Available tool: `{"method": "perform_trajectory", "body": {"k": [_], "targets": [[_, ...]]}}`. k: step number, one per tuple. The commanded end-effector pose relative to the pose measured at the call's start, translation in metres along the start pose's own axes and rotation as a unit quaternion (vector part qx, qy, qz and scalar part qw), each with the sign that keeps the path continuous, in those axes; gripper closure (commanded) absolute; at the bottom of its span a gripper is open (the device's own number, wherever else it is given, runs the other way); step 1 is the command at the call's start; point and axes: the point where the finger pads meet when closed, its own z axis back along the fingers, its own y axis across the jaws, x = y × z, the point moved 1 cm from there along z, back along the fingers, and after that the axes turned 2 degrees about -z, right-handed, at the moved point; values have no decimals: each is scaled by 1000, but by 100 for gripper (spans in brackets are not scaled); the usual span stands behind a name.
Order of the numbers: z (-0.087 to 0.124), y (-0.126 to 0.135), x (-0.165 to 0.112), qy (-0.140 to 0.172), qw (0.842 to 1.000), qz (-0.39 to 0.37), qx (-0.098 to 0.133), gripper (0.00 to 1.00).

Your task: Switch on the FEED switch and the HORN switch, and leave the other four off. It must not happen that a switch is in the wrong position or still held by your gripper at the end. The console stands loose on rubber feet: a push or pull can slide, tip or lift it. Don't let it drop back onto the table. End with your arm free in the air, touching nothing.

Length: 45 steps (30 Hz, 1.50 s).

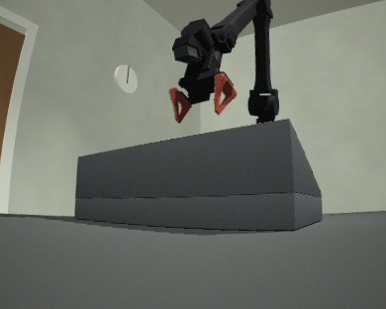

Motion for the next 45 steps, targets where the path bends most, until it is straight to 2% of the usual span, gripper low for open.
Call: {"method": "perform_trajectory", "body": {"k": [1, 12, 18, 30, 38, 41, 44, 45], "targets": [[-1, -2, 4, -10, 1000, 3, 0, 0], [-1, -3, 5, -10, 1000, 3, 0, 0], [-2, -13, 4, -8, 1000, 1, -2, 0], [-2, -44, 4, -8, 1000, 1, -2, 0], [4, -70, 29, -27, 1000, 5, -2, 0], [4, -76, 30, -26, 1000, 5, -3, 0], [3, -74, 30, -25, 1000, 8, -1, 0], [5, -64, 22, -20, 1000, 15, 4, 0]]}}
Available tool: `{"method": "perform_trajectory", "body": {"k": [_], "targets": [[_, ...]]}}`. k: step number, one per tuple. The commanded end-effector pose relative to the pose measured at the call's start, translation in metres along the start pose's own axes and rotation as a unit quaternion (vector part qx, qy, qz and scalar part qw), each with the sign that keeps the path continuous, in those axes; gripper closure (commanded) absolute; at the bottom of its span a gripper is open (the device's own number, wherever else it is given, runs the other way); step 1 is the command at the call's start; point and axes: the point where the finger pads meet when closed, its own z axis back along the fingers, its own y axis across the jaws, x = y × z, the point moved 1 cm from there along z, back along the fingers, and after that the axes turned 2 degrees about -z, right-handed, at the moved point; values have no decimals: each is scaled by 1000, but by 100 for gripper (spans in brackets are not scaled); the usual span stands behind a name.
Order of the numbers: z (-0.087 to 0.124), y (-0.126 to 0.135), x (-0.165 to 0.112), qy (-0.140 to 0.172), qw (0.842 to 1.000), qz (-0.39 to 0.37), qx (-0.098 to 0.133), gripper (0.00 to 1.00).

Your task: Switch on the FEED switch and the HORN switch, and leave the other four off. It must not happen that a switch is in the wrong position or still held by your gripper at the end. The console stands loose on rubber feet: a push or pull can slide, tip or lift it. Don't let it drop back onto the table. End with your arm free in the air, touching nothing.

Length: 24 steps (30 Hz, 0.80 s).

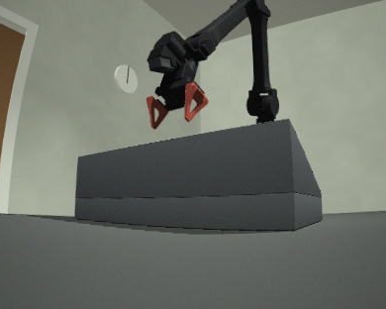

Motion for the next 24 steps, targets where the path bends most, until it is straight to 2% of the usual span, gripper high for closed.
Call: {"method": "perform_trajectory", "body": {"k": [1, 4, 24], "targets": [[5, 7, 21, -21, 1000, 19, 5, 0], [5, -2, 21, -21, 1000, 14, 0, 0], [5, -2, 21, -21, 1000, 12, 0, 0]]}}
